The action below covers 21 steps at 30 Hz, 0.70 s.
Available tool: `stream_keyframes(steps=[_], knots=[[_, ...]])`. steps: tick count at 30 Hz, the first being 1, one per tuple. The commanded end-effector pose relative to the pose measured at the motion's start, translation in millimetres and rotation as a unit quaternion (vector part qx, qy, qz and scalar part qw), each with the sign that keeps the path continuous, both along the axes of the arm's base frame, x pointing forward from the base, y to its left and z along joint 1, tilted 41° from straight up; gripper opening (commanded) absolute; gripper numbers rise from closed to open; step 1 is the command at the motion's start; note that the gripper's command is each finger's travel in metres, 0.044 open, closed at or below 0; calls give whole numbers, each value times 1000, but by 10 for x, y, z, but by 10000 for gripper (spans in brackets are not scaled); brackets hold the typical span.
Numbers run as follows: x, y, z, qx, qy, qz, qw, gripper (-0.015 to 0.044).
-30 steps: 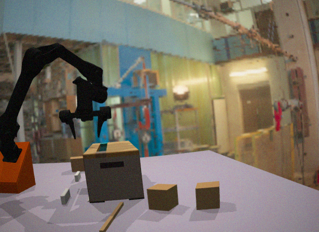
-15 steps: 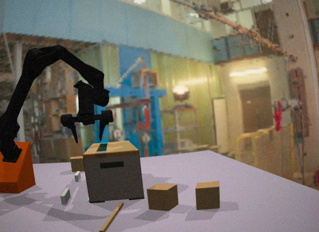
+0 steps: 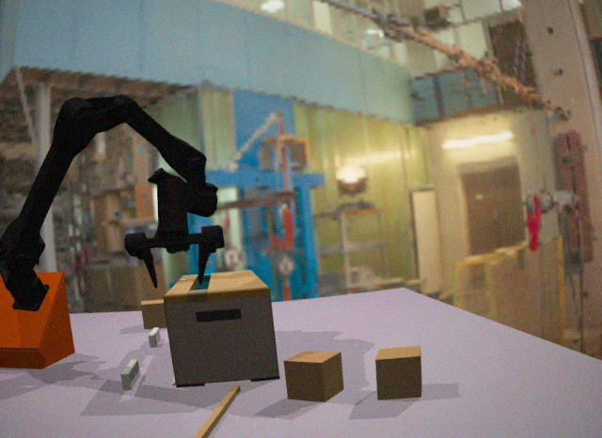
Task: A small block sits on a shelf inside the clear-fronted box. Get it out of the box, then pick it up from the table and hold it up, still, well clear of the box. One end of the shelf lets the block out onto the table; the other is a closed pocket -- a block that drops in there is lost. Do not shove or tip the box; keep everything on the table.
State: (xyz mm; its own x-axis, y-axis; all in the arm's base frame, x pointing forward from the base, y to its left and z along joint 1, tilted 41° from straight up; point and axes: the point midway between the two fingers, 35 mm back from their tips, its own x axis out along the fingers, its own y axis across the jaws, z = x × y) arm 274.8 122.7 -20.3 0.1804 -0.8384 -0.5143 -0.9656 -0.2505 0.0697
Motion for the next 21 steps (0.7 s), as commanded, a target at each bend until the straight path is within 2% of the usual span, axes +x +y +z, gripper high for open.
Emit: stream_keyframes(steps=[1,21], knots=[[-3,-68,-70,-7,6,1,1000,400],[45,-216,-206,-2,-1,-1,1000,400]])
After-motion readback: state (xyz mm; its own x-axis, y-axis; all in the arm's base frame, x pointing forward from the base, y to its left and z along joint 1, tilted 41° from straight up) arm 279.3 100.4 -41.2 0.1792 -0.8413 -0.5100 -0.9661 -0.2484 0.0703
